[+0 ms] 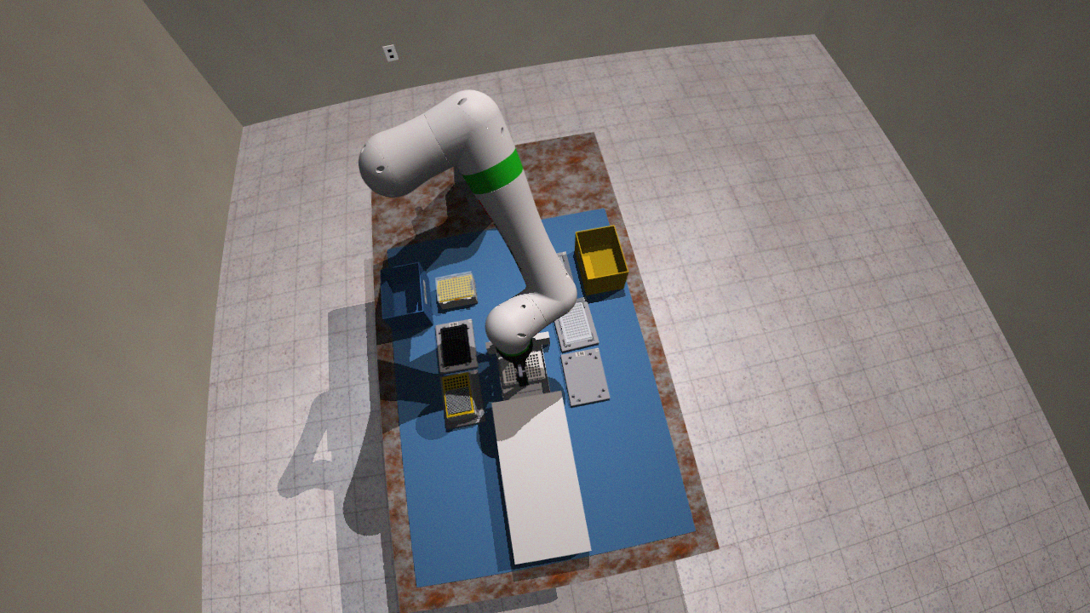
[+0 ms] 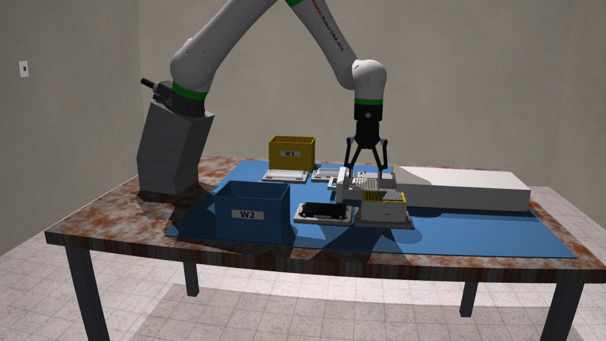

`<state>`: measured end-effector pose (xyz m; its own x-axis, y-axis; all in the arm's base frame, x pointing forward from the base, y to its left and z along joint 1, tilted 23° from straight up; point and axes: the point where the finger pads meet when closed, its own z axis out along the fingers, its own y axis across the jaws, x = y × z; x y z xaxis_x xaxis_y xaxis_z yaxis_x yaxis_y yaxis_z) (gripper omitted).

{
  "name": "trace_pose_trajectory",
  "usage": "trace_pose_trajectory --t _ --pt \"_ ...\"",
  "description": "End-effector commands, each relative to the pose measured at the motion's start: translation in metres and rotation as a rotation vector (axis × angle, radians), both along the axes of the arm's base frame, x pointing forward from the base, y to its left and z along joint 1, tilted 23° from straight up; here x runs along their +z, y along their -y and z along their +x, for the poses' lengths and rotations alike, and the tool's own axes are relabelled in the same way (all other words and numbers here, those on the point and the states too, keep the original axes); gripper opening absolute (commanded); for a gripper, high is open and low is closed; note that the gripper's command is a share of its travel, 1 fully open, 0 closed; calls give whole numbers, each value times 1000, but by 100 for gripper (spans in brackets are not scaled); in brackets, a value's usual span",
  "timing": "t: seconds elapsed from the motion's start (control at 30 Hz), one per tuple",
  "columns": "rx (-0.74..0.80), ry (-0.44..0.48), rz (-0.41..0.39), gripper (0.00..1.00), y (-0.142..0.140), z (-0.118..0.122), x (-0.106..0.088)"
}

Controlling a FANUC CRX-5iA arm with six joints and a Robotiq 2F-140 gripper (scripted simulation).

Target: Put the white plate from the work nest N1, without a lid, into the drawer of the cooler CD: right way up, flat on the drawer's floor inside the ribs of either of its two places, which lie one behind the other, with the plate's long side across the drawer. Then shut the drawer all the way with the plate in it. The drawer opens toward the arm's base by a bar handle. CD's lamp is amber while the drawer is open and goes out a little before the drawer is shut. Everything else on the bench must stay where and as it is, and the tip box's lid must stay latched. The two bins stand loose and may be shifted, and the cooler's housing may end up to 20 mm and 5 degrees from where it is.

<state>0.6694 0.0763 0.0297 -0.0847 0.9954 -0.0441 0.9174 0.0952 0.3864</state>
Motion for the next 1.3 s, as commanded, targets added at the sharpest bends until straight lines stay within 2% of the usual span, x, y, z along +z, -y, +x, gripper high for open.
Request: trace_pose_trajectory --t 0.0,1.27 --pt "0 0 0 0 0 0 0" --pt "0 0 0 0 0 2 -3"
